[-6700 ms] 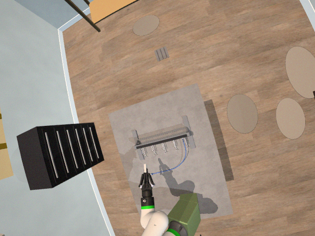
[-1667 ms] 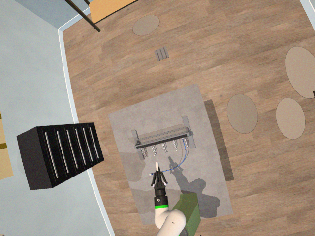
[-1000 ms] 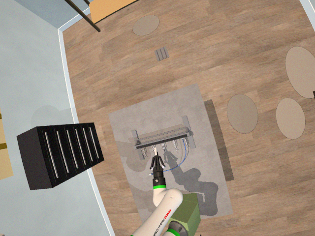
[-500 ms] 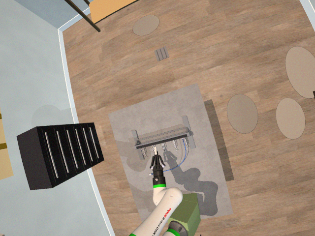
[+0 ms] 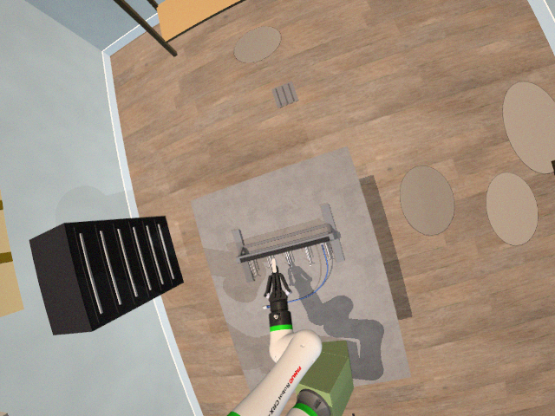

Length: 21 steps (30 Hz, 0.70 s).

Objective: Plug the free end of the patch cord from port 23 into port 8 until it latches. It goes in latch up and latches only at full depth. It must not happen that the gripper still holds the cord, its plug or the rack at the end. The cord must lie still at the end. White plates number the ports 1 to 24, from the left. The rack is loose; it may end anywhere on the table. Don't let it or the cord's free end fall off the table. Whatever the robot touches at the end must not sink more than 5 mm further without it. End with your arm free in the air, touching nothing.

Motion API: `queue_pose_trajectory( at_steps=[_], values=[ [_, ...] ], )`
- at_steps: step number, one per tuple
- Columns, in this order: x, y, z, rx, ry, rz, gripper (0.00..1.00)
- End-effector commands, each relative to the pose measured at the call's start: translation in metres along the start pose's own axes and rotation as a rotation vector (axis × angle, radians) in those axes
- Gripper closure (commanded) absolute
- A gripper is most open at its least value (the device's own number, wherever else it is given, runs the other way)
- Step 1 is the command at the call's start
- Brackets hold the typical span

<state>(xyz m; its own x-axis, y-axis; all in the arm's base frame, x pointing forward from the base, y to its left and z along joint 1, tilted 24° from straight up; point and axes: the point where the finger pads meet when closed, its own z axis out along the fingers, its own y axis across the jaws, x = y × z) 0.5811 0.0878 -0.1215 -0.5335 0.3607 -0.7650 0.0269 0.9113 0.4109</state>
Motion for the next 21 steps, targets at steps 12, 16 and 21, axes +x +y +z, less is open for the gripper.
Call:
queue_pose_trajectory(
  at_steps=[12,16,21],
  values=[
    [-0.0001,-0.0001,0.0000,0.000,0.000,0.000,1.00],
    [-0.0001,-0.0001,0.0000,0.000,0.000,0.000,1.00],
    [-0.0001,-0.0001,-0.0034,0.000,0.000,0.000,1.00]
  ],
)
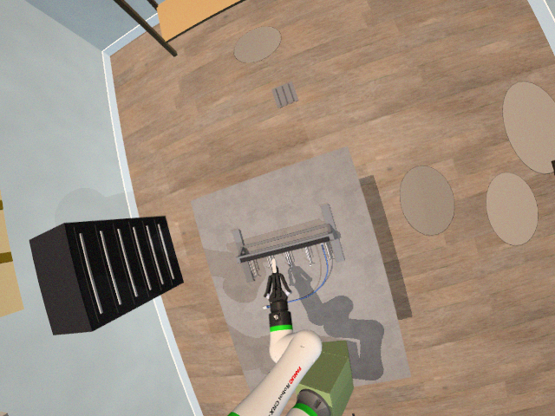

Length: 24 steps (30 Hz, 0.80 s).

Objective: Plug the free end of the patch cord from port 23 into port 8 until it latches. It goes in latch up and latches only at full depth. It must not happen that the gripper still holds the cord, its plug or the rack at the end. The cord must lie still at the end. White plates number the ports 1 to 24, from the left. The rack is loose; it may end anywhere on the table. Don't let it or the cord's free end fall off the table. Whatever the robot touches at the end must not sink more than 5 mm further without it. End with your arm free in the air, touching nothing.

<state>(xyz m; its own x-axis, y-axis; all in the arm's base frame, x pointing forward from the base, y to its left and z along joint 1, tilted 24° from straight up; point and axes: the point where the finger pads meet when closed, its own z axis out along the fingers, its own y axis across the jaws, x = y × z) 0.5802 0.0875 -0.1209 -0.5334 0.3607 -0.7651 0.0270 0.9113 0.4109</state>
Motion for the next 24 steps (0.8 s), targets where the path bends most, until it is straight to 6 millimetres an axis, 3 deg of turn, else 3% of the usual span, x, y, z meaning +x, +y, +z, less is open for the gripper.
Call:
queue_pose_trajectory(
  at_steps=[1,6,18,24],
  values=[
    [0.000,0.000,-0.005,0.000,0.000,0.000,1.00],
    [0.000,0.000,-0.020,0.000,0.000,0.000,1.00],
    [0.000,0.000,-0.117,0.000,0.000,0.000,1.00],
    [0.000,0.000,-0.133,0.000,0.000,0.000,1.00]
  ],
)
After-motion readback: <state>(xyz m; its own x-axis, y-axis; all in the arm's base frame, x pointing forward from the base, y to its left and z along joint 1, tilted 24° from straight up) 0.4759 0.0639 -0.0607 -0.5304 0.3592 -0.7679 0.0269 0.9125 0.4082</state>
